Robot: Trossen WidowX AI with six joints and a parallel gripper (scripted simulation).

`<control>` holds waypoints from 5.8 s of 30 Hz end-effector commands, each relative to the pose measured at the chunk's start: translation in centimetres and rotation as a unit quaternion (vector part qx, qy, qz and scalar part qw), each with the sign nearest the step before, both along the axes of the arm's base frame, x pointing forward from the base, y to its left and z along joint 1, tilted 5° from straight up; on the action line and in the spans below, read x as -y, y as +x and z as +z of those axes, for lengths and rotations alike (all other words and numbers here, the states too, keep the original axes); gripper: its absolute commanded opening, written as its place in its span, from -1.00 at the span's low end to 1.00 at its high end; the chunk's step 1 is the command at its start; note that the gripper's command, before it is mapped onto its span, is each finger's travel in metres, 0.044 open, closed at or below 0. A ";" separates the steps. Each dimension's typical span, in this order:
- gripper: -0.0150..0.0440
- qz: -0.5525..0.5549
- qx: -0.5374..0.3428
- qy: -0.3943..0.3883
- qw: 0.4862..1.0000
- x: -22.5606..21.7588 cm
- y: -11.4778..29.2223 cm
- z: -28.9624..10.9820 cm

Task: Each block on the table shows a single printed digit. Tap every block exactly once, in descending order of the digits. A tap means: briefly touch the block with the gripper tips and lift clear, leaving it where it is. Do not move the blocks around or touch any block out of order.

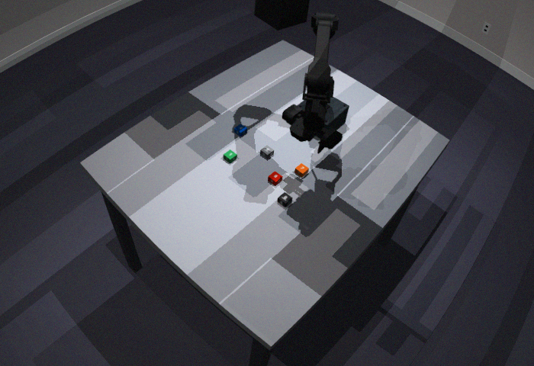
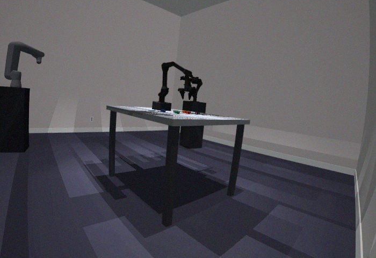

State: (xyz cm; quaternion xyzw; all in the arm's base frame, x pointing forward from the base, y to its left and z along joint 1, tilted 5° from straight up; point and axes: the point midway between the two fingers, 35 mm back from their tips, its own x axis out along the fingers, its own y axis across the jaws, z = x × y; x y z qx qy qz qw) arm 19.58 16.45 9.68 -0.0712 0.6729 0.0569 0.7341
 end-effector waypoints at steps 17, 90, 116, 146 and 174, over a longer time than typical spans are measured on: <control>0.86 -0.002 0.006 0.001 1.000 -5.9 11.5 1.2; 0.86 -0.002 0.008 -0.010 1.000 19.1 15.9 2.2; 0.86 -0.002 0.006 0.000 1.000 -3.7 12.9 1.3; -0.42 -0.002 0.006 0.000 1.000 -5.8 12.5 -6.9; -0.42 -0.002 0.006 0.000 1.000 -5.8 12.8 -9.8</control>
